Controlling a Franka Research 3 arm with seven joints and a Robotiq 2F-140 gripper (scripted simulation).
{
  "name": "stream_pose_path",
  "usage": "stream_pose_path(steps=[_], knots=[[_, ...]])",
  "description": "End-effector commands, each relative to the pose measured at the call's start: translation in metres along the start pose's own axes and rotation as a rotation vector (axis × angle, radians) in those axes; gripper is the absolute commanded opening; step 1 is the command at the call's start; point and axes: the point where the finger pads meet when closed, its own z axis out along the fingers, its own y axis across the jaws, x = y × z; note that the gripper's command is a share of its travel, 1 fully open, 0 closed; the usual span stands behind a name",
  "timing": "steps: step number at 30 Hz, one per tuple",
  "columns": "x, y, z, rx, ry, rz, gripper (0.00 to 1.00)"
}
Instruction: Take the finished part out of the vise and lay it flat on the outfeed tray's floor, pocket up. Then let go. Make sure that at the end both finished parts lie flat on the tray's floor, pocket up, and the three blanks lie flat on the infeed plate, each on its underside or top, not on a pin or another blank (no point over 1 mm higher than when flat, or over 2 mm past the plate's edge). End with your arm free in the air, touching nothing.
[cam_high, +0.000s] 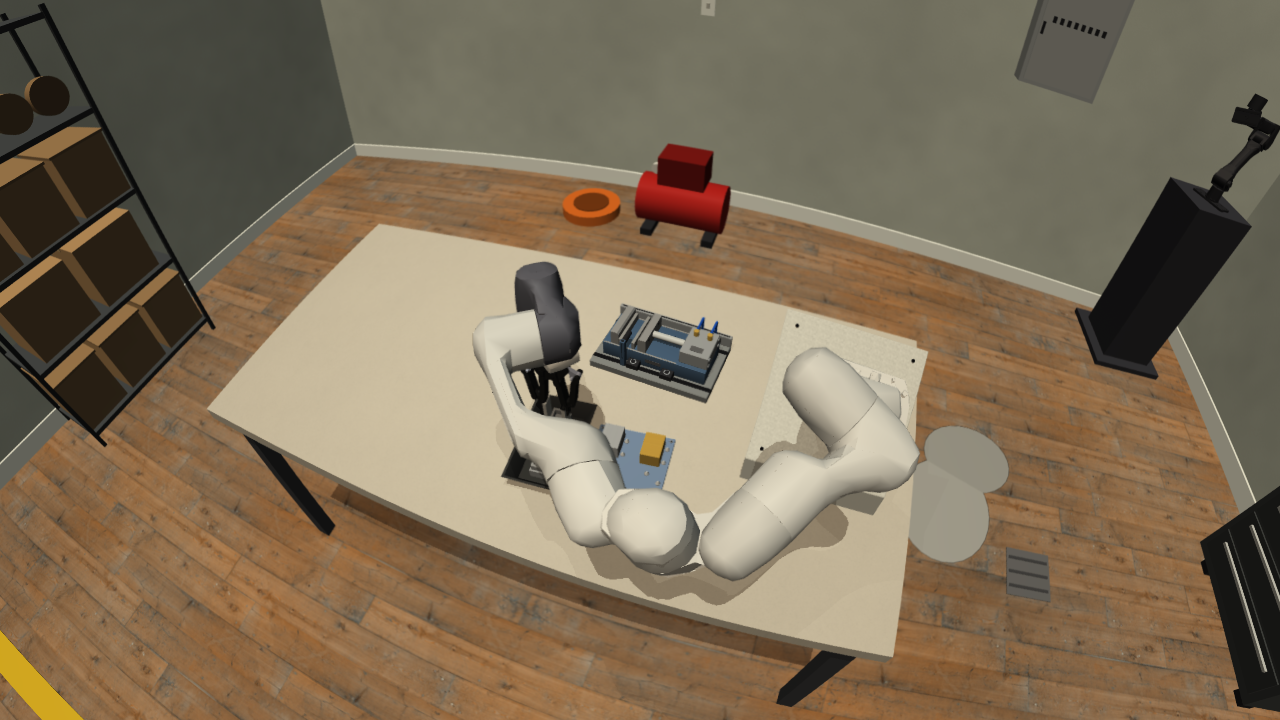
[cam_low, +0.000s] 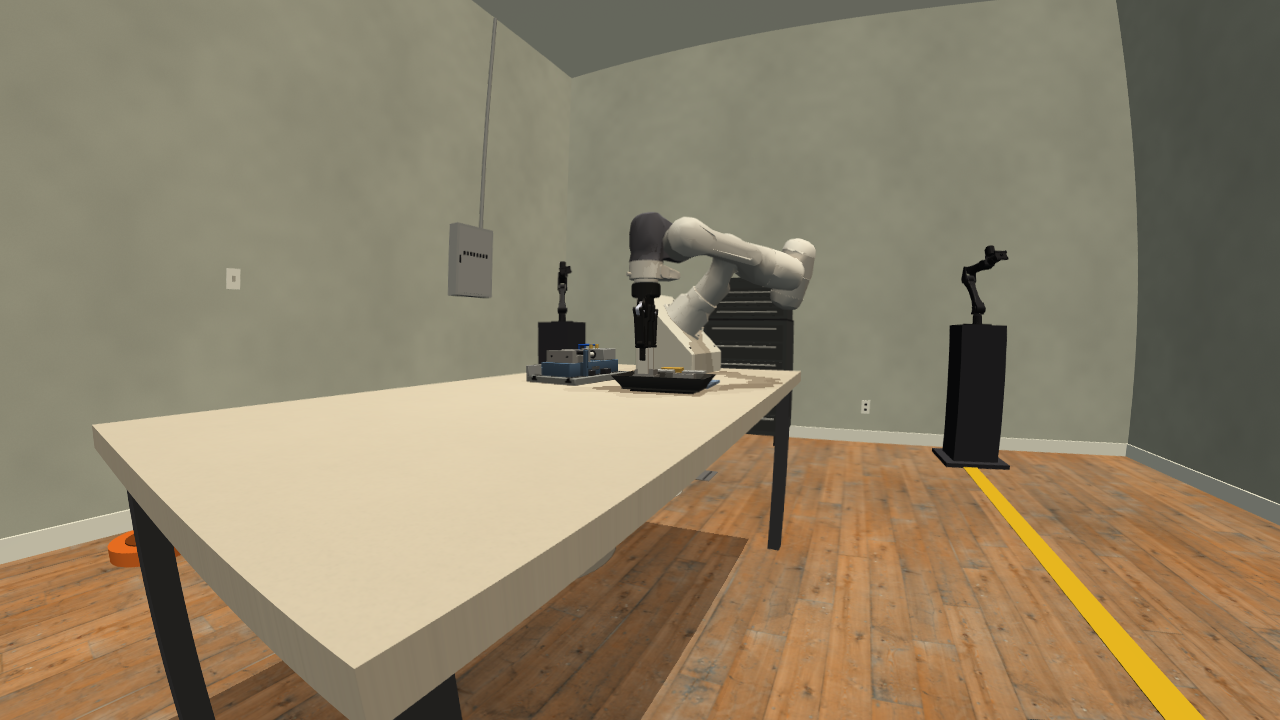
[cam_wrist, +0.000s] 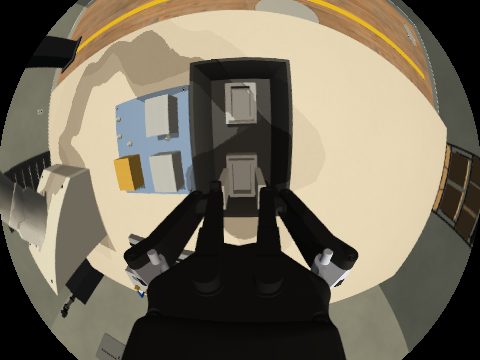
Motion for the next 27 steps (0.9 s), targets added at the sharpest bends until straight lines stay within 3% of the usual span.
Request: stream_pose_path(steps=[1, 27], knots=[[-0.0006, 0.0018, 0.002, -0.004, -0.004, 0.002, 0.0], [-0.0004, 0.0019, 0.0073, -0.004, -0.004, 0.002, 0.0]])
